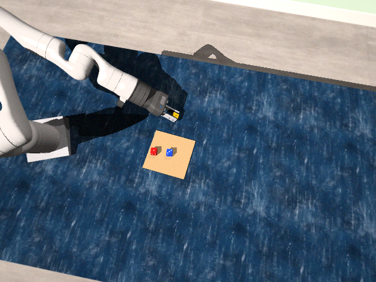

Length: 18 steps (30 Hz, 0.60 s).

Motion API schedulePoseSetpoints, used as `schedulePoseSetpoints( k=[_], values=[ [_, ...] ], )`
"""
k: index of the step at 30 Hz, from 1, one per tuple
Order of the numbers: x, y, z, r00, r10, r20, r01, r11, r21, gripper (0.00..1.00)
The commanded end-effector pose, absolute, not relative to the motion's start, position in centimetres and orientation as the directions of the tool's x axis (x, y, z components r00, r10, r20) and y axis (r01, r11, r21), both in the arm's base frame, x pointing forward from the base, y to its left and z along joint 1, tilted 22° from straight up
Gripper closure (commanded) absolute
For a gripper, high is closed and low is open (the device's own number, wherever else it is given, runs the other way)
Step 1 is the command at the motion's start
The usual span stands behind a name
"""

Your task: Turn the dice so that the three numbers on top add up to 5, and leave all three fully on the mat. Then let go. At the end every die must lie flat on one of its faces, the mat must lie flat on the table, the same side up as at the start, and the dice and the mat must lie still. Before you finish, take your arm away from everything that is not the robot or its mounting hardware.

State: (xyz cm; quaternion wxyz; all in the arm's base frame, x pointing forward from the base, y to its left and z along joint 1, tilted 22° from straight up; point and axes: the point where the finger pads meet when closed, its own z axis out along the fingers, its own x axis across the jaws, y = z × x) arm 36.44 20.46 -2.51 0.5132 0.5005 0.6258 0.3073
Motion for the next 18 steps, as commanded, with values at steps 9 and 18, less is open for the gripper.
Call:
schedulePoseSetpoints(
  k=[9,18],
  values=[
    [36.57,20.3,-2.92,0.027,0.941,-0.336,0.309,0.312,0.899,0.6],
    [36.59,20.26,-3.02,0.027,0.941,-0.336,0.309,0.312,0.899,0.6]
  ],
)
